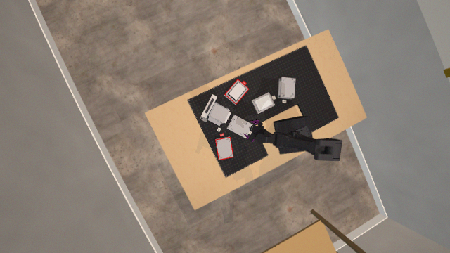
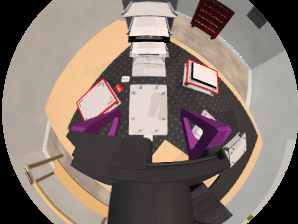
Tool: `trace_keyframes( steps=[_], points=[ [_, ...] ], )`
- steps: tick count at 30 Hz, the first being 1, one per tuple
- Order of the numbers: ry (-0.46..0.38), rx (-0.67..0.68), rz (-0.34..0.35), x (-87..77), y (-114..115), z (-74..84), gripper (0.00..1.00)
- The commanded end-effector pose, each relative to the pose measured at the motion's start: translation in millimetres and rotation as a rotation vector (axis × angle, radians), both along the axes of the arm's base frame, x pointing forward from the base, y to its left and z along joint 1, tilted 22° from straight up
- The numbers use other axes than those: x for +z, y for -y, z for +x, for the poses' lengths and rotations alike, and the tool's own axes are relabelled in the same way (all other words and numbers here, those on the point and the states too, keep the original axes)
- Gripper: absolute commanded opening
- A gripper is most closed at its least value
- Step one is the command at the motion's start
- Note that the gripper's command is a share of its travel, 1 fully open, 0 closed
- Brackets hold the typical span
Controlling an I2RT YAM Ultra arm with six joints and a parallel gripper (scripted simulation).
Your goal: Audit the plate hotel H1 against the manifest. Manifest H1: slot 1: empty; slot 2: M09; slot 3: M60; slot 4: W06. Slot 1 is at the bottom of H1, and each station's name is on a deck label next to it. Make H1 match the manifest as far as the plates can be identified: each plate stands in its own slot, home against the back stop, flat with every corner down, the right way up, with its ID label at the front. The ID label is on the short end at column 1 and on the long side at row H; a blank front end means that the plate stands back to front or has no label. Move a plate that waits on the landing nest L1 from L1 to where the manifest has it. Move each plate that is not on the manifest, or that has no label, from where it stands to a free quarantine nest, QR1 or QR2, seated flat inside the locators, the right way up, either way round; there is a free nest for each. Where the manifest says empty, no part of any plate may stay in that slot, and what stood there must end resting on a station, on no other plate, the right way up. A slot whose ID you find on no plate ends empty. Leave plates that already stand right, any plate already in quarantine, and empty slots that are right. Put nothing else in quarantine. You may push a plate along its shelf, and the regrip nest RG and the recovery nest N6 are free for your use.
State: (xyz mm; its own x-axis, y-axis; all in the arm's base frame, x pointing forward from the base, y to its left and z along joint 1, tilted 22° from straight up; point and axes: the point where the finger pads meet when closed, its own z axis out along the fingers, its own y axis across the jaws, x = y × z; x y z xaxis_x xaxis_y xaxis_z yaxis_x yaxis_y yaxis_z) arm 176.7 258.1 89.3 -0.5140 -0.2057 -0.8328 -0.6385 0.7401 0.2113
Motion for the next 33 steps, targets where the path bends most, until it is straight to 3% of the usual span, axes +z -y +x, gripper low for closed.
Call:
trace_keyframes(
  steps=[1, 9, 33],
  points=[
    [0.041, -0.012, 0.069, 11.6, -10.0, 7.2, 1.0],
    [0.041, -0.012, 0.069, 11.6, -10.1, 7.2, 1.0],
    [0.042, -0.012, 0.069, 20.4, -26.8, 29.7, 1.0]
  ],
)
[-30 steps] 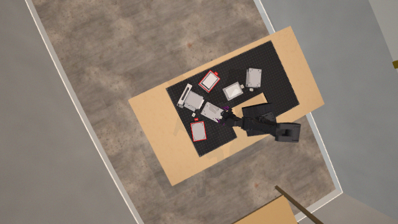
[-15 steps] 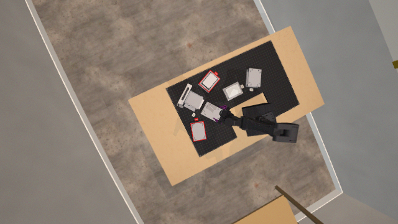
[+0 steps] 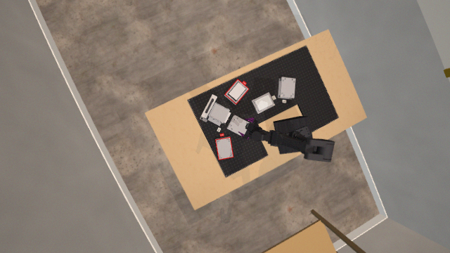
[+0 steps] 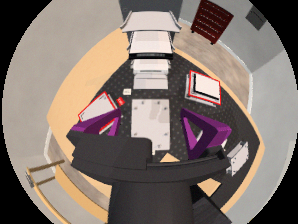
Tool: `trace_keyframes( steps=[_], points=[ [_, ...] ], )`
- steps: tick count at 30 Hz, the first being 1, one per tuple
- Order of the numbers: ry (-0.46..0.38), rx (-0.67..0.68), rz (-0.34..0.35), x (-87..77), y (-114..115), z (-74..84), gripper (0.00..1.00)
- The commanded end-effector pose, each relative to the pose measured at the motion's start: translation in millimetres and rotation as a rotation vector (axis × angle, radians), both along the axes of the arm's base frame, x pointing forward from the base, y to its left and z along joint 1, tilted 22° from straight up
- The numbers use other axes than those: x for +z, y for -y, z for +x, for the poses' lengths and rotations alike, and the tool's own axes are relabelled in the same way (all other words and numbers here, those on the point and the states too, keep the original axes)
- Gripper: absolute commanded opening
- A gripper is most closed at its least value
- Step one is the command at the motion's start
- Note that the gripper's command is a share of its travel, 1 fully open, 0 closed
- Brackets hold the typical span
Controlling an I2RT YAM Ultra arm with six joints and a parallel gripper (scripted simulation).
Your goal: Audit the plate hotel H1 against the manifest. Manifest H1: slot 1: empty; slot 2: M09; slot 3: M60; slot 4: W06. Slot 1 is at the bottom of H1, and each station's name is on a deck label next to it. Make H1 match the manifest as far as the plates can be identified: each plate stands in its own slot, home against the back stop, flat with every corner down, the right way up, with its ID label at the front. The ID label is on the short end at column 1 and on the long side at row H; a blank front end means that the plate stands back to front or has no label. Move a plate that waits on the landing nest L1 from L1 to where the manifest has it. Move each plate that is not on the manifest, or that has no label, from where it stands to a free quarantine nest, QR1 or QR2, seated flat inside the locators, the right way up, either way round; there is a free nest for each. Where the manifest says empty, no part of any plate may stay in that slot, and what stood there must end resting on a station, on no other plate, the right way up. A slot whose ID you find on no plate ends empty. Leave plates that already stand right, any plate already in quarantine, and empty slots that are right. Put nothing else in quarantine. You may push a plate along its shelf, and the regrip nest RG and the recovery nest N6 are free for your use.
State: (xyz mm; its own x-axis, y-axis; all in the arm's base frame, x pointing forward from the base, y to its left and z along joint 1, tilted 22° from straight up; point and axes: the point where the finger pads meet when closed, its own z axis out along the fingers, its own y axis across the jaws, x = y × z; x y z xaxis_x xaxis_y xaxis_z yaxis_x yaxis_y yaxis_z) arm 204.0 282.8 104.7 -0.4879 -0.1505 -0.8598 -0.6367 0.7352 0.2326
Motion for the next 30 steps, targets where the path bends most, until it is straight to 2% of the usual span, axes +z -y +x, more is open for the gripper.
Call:
trace_keyframes(
  steps=[1, 30],
  points=[
    [0.008, 0.001, 0.012, 5.4, -2.9, 3.5, 1.0],
    [0.009, 0.0, 0.012, 15.4, -21.9, 29.1, 1.0]
  ],
)
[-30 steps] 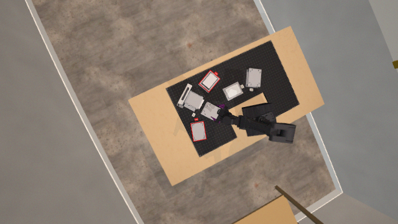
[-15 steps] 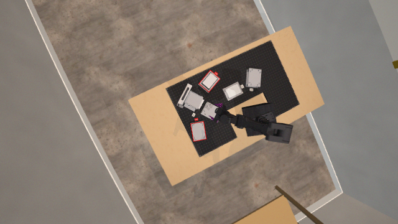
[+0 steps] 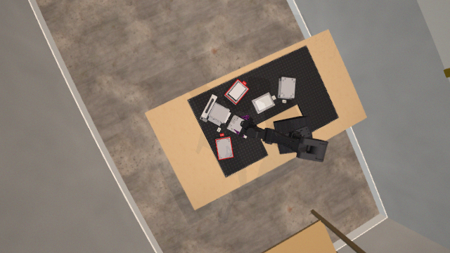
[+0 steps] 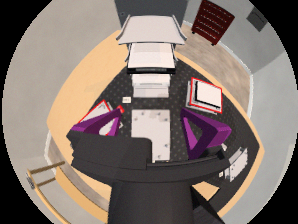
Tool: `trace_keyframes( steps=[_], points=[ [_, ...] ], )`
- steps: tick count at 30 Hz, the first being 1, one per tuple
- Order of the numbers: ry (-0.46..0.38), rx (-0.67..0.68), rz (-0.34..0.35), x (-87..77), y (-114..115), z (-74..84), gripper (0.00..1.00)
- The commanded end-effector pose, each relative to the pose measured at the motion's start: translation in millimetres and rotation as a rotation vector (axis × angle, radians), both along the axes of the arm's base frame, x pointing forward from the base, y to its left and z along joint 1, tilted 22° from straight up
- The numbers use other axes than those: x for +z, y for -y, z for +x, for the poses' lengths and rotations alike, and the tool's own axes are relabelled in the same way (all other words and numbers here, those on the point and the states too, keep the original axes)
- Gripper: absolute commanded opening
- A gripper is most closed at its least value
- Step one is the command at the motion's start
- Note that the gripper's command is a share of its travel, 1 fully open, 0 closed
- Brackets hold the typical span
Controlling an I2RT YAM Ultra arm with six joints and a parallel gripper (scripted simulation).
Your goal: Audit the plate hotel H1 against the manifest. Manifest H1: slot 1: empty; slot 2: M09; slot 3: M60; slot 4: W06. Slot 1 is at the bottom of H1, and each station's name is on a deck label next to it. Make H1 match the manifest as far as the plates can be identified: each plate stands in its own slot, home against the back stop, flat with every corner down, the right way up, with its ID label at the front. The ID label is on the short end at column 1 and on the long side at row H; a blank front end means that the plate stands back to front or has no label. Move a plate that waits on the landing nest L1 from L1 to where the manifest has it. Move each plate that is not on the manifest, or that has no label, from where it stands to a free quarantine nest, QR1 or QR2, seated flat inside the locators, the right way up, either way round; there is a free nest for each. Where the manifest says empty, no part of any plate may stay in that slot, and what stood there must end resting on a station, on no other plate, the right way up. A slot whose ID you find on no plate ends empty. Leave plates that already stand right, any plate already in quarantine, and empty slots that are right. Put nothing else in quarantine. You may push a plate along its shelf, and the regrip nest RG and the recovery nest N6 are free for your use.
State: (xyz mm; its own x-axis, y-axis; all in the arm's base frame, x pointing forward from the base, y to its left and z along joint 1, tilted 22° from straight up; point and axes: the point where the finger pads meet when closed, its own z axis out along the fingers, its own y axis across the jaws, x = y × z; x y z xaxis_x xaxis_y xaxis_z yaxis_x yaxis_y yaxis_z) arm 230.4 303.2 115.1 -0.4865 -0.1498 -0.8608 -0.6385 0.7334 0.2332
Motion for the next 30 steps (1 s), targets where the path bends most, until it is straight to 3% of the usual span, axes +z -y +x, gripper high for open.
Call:
trace_keyframes(
  steps=[1, 30],
  points=[
    [0.008, -0.002, 0.01, 5.4, -2.3, 3.7, 1.0],
    [0.009, -0.002, 0.01, 15.5, -21.3, 29.3, 1.0]
  ],
)
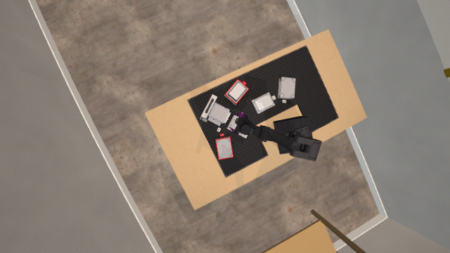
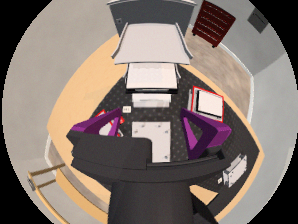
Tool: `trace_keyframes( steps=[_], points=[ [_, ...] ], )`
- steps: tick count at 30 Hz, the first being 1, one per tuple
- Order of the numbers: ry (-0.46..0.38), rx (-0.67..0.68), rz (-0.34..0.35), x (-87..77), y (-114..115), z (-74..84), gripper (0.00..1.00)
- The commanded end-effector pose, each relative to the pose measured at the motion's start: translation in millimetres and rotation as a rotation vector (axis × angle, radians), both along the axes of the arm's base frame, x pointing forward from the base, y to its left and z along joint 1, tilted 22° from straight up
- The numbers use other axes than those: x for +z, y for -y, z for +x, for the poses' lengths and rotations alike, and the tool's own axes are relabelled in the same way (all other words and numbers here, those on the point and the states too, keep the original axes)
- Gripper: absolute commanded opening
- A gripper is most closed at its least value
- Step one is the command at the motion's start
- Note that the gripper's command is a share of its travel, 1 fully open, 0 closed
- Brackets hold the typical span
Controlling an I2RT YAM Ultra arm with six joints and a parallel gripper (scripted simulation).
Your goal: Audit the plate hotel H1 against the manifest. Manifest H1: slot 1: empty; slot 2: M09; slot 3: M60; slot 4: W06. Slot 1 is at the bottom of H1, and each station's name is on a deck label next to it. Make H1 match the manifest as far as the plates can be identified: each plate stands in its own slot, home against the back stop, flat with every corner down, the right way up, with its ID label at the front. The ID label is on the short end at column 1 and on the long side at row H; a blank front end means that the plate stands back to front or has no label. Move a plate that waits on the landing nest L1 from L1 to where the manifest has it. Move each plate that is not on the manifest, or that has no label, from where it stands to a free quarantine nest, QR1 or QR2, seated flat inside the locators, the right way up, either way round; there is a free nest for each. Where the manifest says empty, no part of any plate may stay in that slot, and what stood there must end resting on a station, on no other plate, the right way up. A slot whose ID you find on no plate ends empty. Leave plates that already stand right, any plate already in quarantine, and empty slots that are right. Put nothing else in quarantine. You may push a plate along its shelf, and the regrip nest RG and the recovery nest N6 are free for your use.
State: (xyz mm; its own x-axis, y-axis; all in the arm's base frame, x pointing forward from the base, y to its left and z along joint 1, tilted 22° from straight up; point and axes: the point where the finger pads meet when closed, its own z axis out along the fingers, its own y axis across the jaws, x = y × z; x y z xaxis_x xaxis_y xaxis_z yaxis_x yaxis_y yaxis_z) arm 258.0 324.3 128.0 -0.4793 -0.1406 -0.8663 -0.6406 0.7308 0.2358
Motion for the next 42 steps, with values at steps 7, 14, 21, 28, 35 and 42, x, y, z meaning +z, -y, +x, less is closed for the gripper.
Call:
trace_keyframes(
  steps=[7, 14, 21, 28, 35, 42],
  points=[
    [0.001, -0.002, 0.0, 5.5, -5.6, 8.9, 1.0],
    [0.001, -0.002, 0.0, 7.5, -9.4, 14.0, 1.0],
    [0.001, -0.002, 0.0, 10.4, -14.7, 21.2, 1.0],
    [0.001, -0.002, 0.0, 12.9, -19.3, 27.3, 1.0],
    [0.002, -0.002, 0.0, 15.3, -23.8, 33.4, 1.0],
    [0.002, -0.002, 0.0, 16.2, -25.6, 35.8, 0.86]
  ],
)
